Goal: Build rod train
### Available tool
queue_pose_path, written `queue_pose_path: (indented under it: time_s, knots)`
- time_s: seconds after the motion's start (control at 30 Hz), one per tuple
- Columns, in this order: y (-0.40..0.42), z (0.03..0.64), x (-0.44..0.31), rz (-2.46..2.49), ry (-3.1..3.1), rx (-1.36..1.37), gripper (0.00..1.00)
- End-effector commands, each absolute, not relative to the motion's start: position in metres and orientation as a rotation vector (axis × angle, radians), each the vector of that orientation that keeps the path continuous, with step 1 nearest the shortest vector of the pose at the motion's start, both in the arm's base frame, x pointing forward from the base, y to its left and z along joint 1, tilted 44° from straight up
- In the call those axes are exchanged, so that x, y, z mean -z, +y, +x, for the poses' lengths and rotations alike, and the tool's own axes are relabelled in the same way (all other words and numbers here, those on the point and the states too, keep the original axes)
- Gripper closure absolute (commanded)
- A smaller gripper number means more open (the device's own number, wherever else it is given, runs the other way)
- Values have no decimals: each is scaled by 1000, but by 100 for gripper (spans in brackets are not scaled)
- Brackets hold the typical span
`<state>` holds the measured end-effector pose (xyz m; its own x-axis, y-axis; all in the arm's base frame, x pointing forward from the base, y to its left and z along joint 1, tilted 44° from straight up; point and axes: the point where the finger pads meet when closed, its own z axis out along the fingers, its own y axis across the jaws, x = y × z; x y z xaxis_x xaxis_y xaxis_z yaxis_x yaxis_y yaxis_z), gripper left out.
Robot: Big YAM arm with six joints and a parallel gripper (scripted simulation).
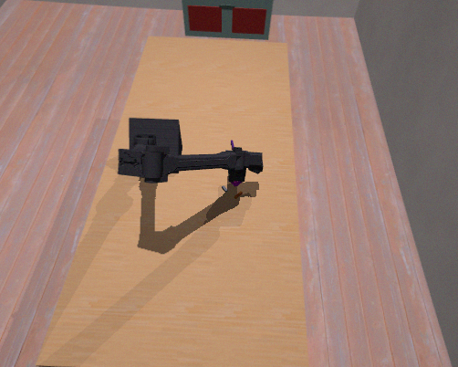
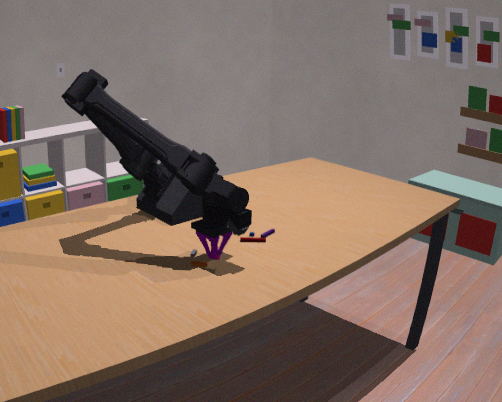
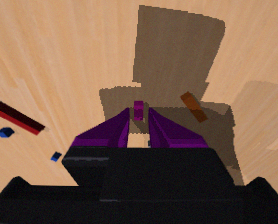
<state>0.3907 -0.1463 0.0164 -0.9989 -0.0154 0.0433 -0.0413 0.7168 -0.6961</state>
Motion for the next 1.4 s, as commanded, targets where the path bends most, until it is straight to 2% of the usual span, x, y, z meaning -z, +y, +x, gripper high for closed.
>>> queue_pose_path:
  time_s: [0.0,1.07,1.1,1.37]
  knots:
    - [-150,400,-21,34,-2895,-1183,77]
    - [-150,400,-21,34,-2896,-1183,77]
    - [-150,400,-21,34,-2896,-1183,96]
    - [-150,400,-21,34,-2896,-1183,96]
